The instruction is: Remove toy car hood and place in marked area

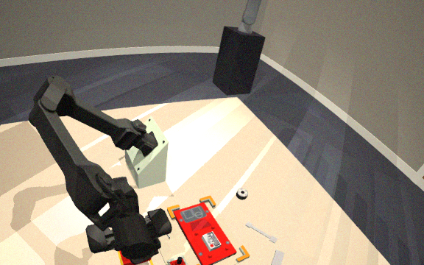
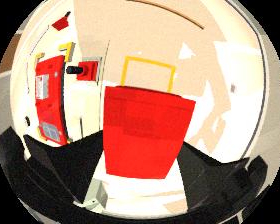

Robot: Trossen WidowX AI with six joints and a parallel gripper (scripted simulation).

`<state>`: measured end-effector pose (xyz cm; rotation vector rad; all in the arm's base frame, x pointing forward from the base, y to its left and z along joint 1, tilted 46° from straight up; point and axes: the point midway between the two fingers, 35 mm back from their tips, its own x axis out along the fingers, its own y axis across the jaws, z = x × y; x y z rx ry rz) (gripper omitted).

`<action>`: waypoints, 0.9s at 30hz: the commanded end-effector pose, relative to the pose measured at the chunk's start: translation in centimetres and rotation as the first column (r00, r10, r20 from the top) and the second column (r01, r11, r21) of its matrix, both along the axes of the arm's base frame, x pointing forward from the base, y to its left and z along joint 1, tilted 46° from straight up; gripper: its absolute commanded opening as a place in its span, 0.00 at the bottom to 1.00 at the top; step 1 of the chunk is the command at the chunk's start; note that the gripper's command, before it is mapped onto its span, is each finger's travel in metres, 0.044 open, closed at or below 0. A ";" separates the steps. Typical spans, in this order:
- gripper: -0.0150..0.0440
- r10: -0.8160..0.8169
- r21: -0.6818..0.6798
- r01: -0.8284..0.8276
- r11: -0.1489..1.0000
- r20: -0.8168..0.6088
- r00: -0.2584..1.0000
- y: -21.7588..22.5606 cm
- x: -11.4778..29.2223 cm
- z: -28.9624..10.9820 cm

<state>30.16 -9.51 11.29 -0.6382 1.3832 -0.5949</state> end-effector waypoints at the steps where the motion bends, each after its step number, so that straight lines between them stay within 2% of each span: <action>1: 0.25 0.005 0.002 -0.005 1.000 -0.010 1.000 -0.1 -0.1 -0.4; 27: 0.25 0.005 0.002 -0.005 1.000 -0.010 1.000 -1.8 0.1 -2.1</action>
